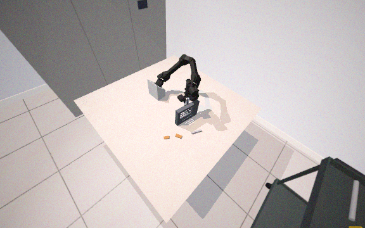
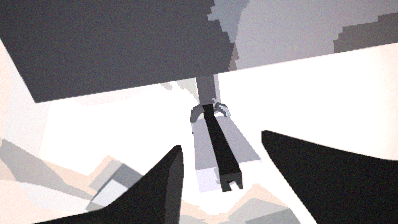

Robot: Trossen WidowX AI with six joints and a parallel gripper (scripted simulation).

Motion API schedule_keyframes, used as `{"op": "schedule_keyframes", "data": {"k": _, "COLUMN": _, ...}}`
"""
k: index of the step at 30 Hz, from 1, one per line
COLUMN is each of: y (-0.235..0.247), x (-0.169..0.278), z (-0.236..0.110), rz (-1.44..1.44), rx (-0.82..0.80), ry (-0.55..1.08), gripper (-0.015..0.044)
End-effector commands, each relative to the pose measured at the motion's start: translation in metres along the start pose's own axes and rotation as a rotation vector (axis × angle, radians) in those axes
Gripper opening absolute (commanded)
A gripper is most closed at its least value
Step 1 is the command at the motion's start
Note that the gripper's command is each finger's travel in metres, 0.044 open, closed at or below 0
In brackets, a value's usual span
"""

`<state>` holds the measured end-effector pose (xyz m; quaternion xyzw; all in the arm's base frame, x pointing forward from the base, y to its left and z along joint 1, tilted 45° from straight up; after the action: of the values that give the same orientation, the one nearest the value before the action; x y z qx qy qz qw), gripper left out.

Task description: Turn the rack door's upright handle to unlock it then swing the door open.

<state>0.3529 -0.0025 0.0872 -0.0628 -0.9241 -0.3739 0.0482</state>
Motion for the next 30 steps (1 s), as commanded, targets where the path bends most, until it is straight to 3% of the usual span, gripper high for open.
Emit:
{"op": "schedule_keyframes", "data": {"k": 1, "y": 0.0013, "x": 0.0016, "z": 0.0082, "rz": 0.005, "rx": -0.006, "ry": 0.005, "gripper": 0.0285}}
{"op": "schedule_keyframes", "data": {"k": 7, "y": 0.0015, "x": 0.0025, "z": 0.0154, "rz": 0.005, "rx": -0.007, "ry": 0.006, "gripper": 0.0285}}
{"op": "schedule_keyframes", "data": {"k": 14, "y": 0.0015, "x": 0.0025, "z": 0.0154, "rz": 0.005, "rx": -0.007, "ry": 0.006, "gripper": 0.0101}}
{"op": "schedule_keyframes", "data": {"k": 30, "y": 0.0015, "x": 0.0025, "z": 0.0154, "rz": 0.005, "rx": -0.007, "ry": 0.006, "gripper": 0.0012}}
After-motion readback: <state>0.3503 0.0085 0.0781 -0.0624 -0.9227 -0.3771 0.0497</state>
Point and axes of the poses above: the point midway between the two fingers, 35 mm back from their tips, its own z axis out along the fingers, its own y axis across the jaws, x = y × z, the point moved 3 cm from there along -z, back along the fingers, and after that the axes turned 4 degrees about z, right-handed, at the moved point
